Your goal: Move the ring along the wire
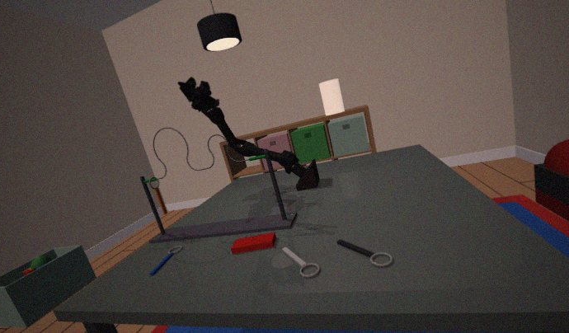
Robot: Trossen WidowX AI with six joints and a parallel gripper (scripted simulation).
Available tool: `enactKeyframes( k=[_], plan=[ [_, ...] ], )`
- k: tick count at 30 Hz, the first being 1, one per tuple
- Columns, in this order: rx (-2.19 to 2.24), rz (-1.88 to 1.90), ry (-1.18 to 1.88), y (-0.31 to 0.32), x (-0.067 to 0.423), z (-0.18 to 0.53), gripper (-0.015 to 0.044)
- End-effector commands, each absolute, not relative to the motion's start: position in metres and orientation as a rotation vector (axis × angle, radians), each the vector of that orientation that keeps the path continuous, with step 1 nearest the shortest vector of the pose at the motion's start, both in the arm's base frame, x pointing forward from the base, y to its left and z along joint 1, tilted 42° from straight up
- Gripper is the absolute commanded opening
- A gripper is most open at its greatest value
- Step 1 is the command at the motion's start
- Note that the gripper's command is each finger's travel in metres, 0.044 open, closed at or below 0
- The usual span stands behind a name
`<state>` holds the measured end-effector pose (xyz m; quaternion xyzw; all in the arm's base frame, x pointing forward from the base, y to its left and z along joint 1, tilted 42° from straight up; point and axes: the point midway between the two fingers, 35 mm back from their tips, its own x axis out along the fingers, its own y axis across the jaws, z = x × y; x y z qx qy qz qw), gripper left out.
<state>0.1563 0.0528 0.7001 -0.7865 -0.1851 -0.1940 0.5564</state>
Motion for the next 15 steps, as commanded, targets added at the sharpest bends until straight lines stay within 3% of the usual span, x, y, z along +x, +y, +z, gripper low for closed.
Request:
enactKeyframes(
  k=[1,15],
  plan=[
    [-1.843,-0.474,-0.441,0.061,0.168,0.698,0.0160],
    [-1.798,-0.511,-0.449,0.064,0.200,0.692,0.0160]
  ],
)
